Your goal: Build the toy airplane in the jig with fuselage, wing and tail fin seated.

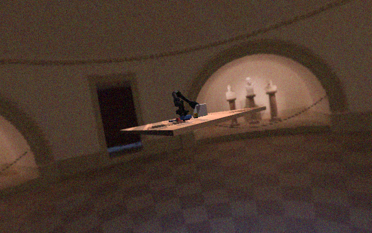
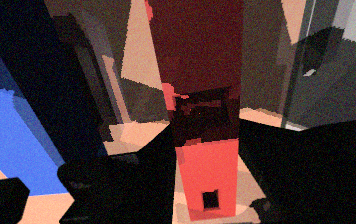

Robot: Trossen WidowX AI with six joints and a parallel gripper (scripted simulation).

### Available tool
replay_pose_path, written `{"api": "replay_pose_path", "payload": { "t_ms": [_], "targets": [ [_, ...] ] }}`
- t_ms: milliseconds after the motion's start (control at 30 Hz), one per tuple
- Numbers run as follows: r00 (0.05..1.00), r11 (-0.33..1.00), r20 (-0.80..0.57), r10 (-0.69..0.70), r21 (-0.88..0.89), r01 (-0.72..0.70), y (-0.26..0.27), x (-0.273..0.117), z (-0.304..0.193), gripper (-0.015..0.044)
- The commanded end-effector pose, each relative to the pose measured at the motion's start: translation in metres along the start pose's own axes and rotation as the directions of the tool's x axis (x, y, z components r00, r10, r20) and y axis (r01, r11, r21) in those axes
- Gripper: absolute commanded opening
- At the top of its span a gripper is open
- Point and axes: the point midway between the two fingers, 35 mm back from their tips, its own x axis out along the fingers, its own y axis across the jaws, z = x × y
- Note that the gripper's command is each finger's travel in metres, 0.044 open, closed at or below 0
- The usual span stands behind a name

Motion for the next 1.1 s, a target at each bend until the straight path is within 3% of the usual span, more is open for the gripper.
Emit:
{"api": "replay_pose_path", "payload": {
  "t_ms": [0,100,1067],
  "targets": [
    [1.0,1.0,0.002,-0.003,-0.004,0.003,0.0,-0.001,0.001,0.0059],
    [1.0,1.0,0.003,-0.001,-0.005,0.001,0.001,-0.009,0.003,0.0],
    [1.0,1.0,0.003,0.007,-0.008,-0.007,0.004,-0.096,0.006,0.0]
  ]
}}
